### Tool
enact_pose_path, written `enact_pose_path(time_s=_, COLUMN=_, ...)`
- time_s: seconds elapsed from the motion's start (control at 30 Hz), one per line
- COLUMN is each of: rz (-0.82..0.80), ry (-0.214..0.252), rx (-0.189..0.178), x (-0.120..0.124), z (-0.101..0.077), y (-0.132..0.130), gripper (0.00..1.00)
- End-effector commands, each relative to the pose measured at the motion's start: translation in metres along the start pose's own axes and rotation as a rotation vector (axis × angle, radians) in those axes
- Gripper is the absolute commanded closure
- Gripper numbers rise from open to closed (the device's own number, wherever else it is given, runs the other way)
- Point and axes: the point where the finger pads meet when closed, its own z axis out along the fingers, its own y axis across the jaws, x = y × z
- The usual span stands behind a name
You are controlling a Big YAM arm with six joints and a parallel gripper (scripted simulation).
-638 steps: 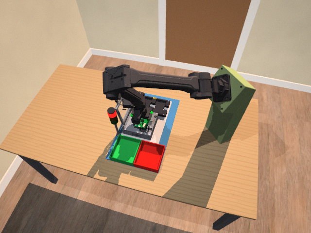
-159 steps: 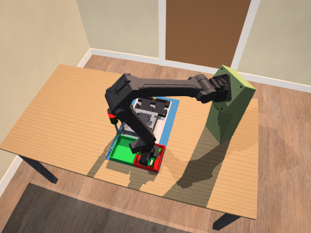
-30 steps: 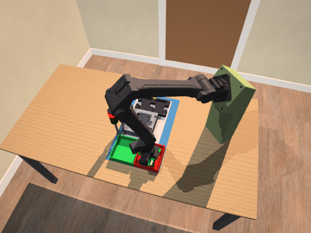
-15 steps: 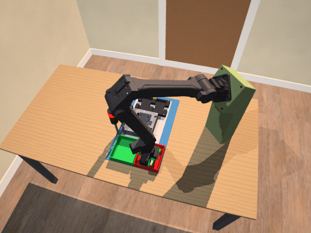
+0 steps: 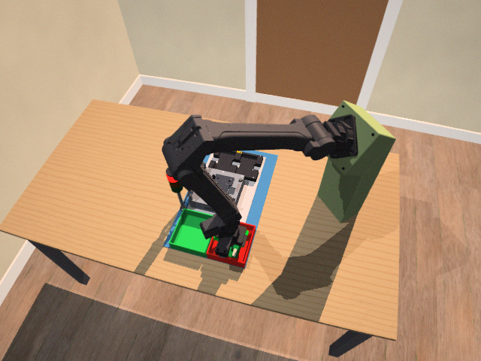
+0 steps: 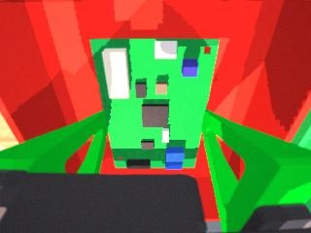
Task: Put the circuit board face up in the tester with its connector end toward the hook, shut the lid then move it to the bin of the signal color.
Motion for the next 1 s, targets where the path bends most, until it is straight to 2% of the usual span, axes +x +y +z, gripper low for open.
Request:
enact_pose_path(time_s=0.0, rz=0.004, ry=-0.005, rx=-0.001, x=-0.0007, z=0.0027, y=0.0049, gripper=0.28)
enact_pose_path(time_s=0.6, rz=0.004, ry=-0.005, rx=-0.001, x=-0.0007, z=0.0027, y=0.0049, gripper=0.28)
enact_pose_path(time_s=0.63, rz=0.004, ry=-0.005, rx=-0.001, x=-0.0007, z=0.0027, y=0.0049, gripper=0.08)
enact_pose_path(time_s=0.97, rz=0.004, ry=-0.005, rx=-0.001, x=-0.0007, z=0.0027, y=0.0049, gripper=0.08)
